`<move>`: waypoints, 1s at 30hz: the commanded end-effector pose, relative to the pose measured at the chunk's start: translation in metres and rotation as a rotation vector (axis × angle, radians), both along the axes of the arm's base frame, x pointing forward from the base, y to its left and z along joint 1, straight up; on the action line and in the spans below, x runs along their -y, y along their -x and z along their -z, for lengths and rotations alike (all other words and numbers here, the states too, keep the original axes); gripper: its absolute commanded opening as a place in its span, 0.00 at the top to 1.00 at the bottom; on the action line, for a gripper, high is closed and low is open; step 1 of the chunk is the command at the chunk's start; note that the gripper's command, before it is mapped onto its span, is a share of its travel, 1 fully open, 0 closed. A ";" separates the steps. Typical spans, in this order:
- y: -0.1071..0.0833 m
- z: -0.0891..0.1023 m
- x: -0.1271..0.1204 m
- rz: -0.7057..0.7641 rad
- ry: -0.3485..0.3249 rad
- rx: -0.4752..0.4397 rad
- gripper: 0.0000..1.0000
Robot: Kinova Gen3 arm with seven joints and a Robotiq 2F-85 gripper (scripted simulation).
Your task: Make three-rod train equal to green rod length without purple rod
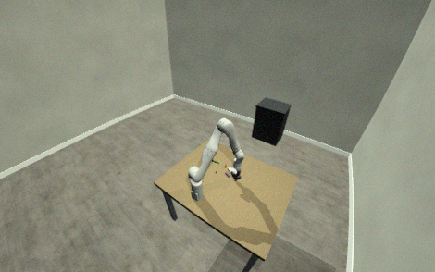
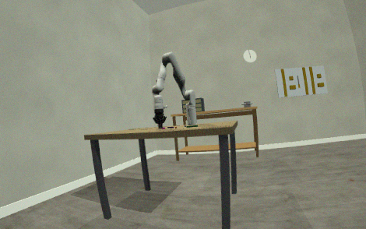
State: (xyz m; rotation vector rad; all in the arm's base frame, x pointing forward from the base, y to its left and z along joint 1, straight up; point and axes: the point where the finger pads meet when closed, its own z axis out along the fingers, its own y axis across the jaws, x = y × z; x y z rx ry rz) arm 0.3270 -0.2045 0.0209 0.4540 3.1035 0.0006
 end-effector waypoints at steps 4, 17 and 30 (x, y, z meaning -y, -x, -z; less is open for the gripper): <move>0.000 0.000 0.000 0.000 0.001 0.001 0.95; 0.000 -0.024 0.000 0.000 0.001 0.001 0.95; 0.000 -0.083 0.000 0.000 0.001 0.001 0.95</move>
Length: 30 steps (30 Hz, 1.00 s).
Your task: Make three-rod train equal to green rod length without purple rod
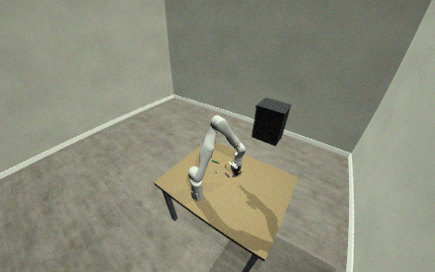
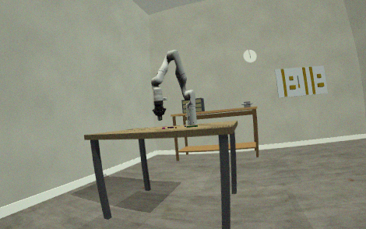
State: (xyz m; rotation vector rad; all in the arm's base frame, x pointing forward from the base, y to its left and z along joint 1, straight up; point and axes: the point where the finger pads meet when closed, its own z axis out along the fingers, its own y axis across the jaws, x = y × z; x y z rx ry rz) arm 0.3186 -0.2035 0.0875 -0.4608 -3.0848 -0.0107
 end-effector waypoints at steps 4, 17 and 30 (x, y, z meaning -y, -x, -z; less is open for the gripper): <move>-0.008 -0.029 0.001 -0.006 0.011 0.028 0.95; -0.008 -0.034 0.001 -0.006 0.011 0.028 0.95; -0.028 -0.034 -0.081 -0.141 0.008 0.028 0.95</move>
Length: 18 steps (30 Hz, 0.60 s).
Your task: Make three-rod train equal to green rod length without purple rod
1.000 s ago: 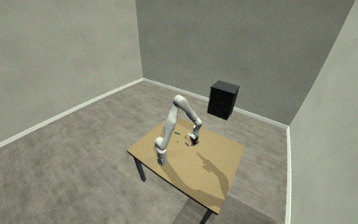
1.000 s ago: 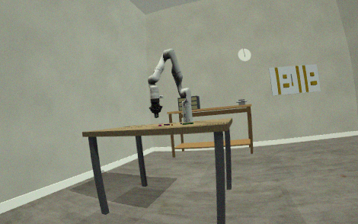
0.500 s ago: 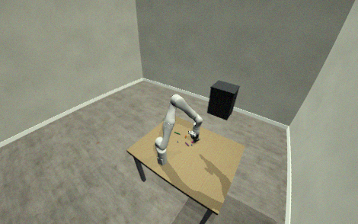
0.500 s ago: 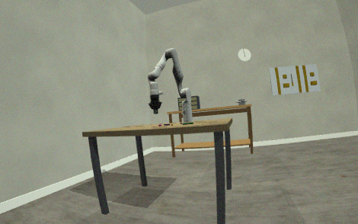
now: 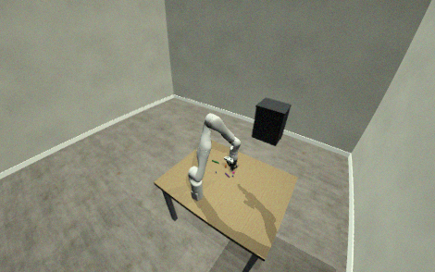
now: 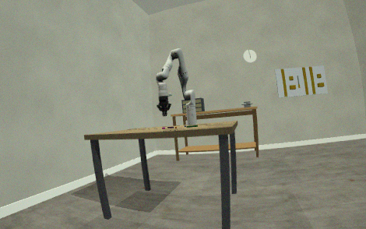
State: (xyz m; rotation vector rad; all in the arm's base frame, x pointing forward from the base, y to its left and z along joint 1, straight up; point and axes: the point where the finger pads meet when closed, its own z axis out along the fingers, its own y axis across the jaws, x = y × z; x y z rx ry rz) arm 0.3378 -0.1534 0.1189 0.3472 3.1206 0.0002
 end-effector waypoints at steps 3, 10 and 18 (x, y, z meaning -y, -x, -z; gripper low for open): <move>-0.011 -0.003 -0.062 -0.118 -0.001 0.004 0.95; -0.005 -0.003 -0.137 -0.249 0.001 0.004 0.95; 0.000 -0.003 -0.157 -0.286 0.001 0.005 0.95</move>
